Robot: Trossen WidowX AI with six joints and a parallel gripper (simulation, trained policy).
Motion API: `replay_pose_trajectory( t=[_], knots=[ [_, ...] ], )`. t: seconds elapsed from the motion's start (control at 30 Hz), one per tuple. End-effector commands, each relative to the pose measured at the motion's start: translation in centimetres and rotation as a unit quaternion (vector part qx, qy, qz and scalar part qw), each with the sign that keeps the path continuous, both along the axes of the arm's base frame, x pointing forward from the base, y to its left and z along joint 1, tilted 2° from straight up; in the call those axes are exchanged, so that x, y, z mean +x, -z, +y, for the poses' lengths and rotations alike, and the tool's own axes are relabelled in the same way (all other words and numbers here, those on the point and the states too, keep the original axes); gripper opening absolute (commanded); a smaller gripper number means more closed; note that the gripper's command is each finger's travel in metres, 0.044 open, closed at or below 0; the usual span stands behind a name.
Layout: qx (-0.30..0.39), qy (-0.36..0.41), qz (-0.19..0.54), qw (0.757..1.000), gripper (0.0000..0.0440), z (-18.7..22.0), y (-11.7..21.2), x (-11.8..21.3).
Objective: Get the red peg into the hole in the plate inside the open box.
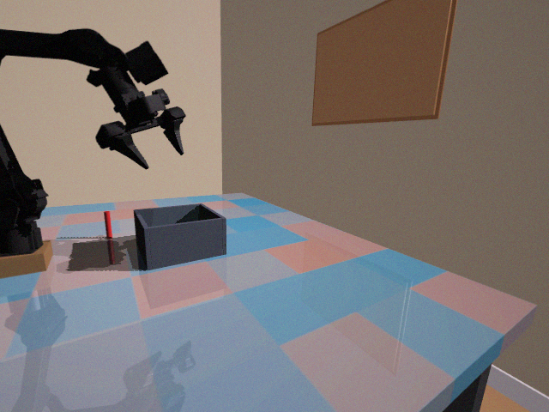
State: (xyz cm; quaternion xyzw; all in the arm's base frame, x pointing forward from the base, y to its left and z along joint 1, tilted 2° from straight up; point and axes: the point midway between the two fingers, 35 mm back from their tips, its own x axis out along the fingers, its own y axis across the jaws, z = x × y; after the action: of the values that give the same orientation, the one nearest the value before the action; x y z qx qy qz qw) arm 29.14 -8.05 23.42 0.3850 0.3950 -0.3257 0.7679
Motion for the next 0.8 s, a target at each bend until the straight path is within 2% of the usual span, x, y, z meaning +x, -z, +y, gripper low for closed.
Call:
replay_pose_trajectory(
  t=[0.0, 0.33, 0.77],
  knots=[
    [0.009, -0.017, 0.031, 0.999, 0.044, 2.3, 1.2, -0.8],
    [0.03, -0.072, 0.127, 0.989, 0.044, 9.3, 4.3, -4.3],
    [0.037, -0.106, 0.234, 0.966, 0.044, 15.9, 7.9, -9.6]
  ],
)
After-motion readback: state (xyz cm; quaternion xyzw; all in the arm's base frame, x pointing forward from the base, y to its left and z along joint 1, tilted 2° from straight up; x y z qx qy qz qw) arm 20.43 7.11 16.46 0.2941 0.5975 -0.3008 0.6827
